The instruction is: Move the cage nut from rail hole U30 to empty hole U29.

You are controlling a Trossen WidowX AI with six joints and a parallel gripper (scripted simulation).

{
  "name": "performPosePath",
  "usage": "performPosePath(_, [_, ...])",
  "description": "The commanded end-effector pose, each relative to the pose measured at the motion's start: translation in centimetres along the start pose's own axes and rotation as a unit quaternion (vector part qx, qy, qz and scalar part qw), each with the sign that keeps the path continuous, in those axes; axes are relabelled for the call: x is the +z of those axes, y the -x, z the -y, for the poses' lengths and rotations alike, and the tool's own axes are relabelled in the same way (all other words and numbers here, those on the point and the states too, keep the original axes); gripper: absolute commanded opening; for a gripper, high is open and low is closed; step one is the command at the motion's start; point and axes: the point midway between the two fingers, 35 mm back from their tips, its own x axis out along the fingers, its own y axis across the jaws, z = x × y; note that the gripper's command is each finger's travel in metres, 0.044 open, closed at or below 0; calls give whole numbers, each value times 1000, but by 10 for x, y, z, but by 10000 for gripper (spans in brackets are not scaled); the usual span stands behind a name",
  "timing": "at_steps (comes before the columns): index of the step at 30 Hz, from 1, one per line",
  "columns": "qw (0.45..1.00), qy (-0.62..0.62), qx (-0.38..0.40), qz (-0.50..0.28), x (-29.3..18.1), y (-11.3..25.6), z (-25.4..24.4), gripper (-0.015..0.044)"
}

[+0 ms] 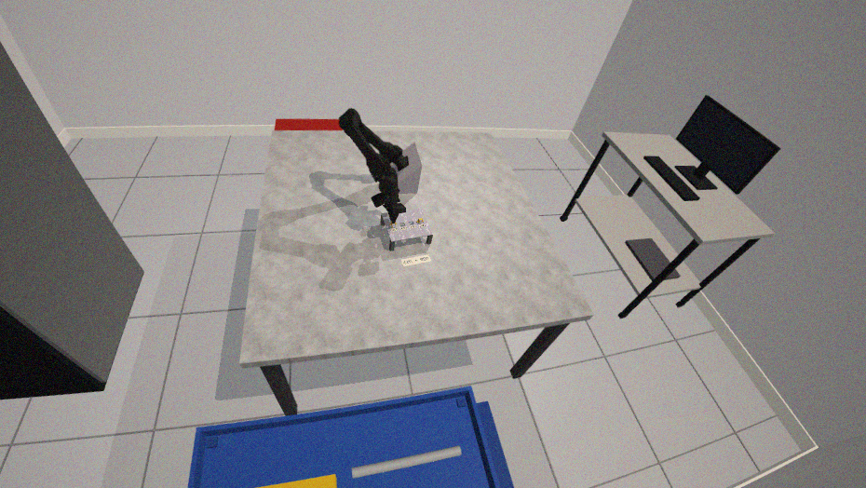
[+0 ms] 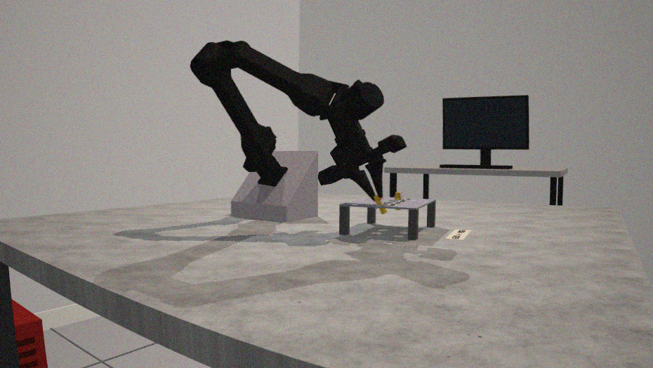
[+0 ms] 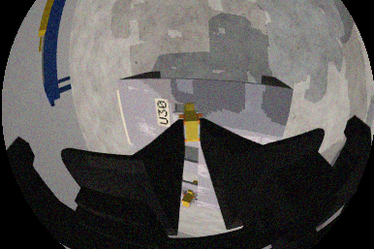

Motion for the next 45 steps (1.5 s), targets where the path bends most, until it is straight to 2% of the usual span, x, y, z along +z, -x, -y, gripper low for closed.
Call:
performPosePath(1, [1000,-2,0,1,0,0,0,29])
performPosePath(45, [1000,-2,29,0,1,0,3,29])
